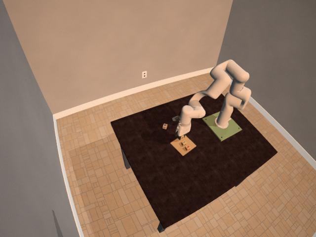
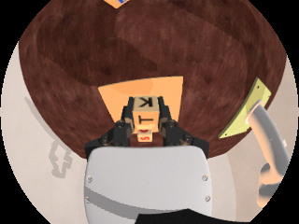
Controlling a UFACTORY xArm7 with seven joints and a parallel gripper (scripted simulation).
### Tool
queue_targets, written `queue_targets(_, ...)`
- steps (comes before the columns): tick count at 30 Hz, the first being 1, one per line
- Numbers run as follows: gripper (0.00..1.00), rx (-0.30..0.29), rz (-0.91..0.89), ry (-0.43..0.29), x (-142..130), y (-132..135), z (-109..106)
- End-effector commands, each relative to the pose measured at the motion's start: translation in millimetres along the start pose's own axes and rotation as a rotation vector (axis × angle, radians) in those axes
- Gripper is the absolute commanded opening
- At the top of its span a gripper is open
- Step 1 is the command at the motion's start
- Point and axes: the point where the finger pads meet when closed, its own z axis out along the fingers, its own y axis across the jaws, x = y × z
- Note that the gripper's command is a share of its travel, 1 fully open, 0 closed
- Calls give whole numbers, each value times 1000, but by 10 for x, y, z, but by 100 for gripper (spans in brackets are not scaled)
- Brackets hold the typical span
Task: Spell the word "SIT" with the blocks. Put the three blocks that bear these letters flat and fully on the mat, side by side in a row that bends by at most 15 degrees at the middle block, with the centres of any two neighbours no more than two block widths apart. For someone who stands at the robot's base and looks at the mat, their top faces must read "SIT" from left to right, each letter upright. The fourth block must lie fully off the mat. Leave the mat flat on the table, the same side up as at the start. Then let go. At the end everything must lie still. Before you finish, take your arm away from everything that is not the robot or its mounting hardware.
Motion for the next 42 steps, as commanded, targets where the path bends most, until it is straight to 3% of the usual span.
queue_targets(1, 27, 6, -1, -4, -2, -33, 124)
queue_targets(10, 27, 6, -1, -4, -1, -35, 225)
queue_targets(42, 27, 6, -1, -4, -1, -35, 227)
